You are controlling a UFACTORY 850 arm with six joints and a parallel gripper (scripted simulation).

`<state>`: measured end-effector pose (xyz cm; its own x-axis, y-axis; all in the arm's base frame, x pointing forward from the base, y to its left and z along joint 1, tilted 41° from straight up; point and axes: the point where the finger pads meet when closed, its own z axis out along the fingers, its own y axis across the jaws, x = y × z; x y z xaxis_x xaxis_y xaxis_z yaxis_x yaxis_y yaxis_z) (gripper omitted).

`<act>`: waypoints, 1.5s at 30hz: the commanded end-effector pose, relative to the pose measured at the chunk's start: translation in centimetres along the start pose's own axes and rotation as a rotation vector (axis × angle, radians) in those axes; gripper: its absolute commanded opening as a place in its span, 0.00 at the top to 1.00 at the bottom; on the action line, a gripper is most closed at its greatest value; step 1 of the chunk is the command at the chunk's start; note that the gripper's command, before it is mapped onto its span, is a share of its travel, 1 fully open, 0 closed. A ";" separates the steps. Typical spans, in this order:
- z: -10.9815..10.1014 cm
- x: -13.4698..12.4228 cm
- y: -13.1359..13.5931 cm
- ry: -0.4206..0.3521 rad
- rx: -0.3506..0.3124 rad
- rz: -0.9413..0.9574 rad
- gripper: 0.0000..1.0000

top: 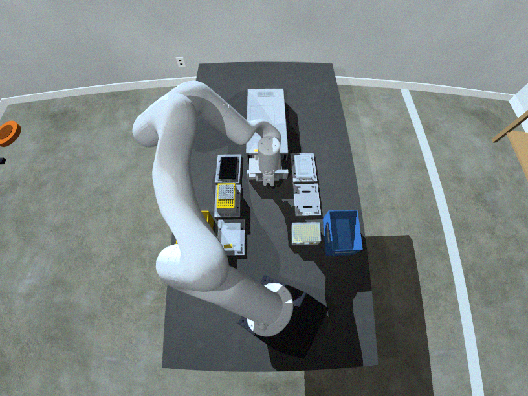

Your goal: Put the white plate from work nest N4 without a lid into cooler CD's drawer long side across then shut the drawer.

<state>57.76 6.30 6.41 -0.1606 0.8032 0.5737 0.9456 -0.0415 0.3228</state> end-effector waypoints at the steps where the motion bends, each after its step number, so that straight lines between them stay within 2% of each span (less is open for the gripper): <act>1: -0.1 0.0 0.8 0.000 -0.002 -0.001 1.00; 45: -0.1 0.0 6.7 0.000 -0.002 -0.001 1.00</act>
<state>63.43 6.05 8.35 -0.1608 0.8033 0.5735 0.9454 -0.0415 0.3233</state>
